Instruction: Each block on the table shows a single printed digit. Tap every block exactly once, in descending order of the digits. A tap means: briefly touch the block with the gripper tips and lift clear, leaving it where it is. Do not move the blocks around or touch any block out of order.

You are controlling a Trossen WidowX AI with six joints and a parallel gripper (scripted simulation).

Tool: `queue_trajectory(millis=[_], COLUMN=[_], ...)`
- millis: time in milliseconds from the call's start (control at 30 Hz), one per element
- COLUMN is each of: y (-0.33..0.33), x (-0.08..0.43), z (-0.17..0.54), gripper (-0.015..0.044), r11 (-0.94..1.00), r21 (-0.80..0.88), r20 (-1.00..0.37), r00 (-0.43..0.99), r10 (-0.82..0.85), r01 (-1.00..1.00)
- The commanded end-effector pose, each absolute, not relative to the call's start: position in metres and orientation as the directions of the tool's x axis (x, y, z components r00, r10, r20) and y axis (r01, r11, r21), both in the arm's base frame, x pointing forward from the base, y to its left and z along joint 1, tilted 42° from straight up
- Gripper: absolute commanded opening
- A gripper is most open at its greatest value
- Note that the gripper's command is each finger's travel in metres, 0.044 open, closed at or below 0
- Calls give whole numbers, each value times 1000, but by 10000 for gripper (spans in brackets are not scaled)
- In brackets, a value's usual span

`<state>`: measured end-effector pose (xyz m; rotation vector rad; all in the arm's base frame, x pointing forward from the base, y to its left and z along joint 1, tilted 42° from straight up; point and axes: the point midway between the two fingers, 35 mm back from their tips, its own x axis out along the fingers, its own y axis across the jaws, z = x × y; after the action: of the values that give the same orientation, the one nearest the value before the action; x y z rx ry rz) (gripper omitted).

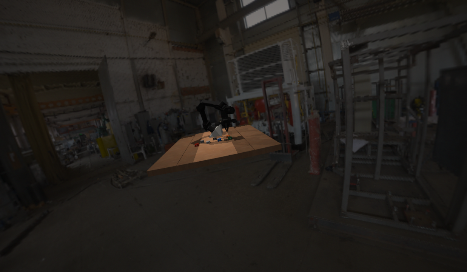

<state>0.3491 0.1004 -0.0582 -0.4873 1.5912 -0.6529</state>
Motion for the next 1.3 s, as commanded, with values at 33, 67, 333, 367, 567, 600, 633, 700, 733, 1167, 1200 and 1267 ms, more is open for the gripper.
queue_trajectory(millis=[33,67,333,367,567,600,633,700,733,1167,1200,1267], y=[136,137,72,60,-34,-50,-64,-80,-82,-134,-135,-135], x=[354,354,370,371,352,345,337,326,325,317,316,316], z=[-22,-20,43,54,133,146,157,171,172,114,112,112], gripper=[20,20,20,20,20,20,20,20,20,20,20,20], r11=[756,756,769,769,762,758,754,748,747,745,745,745], r21=[-651,-651,-637,-636,-645,-649,-654,-661,-662,-663,-664,-664], r20=[-758,-758,-770,-771,-763,-760,-755,-750,-749,-747,-747,-747], r00=[-105,-105,-100,-99,-99,-101,-103,-107,-108,-107,-107,-107], r10=[-644,-644,-630,-629,-638,-642,-647,-653,-654,-656,-656,-656], r01=[66,66,62,62,62,63,63,64,64,65,65,65])
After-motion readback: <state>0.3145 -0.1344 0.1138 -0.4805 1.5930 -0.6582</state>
